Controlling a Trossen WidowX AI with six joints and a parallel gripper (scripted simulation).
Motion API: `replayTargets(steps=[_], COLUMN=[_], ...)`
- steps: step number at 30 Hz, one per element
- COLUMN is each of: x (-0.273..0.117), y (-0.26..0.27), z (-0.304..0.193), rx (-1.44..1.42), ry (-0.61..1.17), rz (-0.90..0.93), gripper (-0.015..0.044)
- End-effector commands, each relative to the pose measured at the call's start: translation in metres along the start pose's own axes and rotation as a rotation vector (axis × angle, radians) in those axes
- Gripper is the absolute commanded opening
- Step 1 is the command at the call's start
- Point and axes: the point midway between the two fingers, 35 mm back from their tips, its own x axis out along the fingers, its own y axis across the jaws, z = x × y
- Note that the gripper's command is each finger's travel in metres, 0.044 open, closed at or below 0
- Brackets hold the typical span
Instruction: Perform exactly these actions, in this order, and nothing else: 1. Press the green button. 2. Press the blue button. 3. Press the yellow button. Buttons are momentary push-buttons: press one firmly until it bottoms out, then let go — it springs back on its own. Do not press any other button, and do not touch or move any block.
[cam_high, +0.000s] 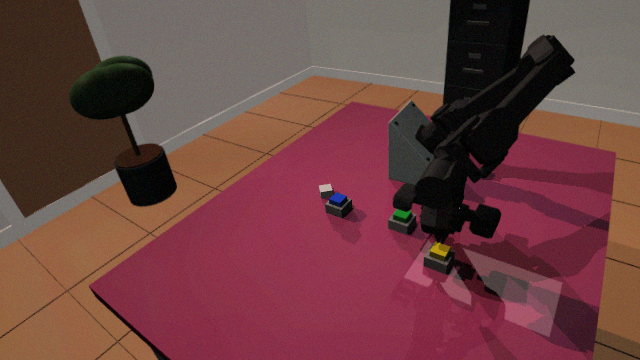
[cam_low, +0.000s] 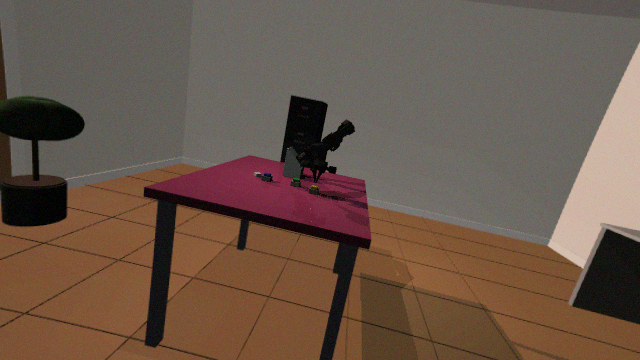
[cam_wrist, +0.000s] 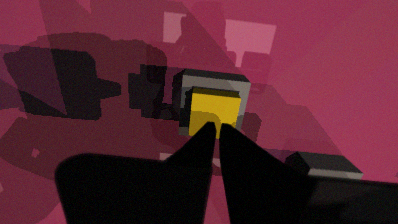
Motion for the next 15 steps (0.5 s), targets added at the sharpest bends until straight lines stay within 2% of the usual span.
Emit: replayTargets(steps=[1, 15], x=[0.008, 0.026], y=[0.001, 0.001], z=[-0.001, -0.002], rx=[0.004, 0.004], ry=[0.006, 0.006], rz=[0.003, 0.005], gripper=[0.0020, 0.0020])
